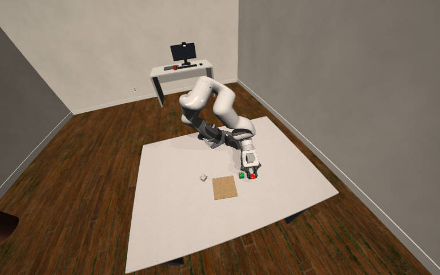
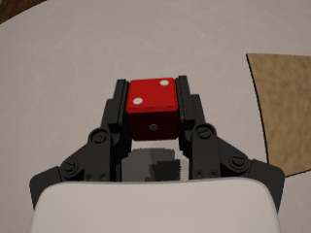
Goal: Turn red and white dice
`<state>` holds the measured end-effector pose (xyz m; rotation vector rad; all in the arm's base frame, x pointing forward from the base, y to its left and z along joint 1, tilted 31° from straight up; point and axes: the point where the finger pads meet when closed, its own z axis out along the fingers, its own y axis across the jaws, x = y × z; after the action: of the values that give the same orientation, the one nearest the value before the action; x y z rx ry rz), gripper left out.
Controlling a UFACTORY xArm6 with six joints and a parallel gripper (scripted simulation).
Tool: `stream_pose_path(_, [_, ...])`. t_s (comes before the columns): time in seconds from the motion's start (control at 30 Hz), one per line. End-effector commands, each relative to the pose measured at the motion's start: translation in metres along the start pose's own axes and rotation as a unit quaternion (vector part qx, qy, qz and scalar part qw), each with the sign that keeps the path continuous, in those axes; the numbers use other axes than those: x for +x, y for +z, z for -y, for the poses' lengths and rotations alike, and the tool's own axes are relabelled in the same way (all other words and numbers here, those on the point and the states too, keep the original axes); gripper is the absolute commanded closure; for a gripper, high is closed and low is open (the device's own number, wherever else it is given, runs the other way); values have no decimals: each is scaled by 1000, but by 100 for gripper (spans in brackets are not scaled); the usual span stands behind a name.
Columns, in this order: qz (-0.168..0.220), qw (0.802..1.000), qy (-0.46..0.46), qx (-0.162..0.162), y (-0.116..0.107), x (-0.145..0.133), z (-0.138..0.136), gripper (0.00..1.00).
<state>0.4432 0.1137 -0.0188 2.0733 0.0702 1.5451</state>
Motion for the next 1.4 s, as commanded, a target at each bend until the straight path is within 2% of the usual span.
stream_pose_path(0.0, [-2, 1000, 1, 0, 6, -8, 1, 73])
stream_pose_path(0.37, [-2, 1000, 1, 0, 16, -28, 1, 73])
stream_pose_path(1.37, [-2, 1000, 1, 0, 17, -28, 1, 73])
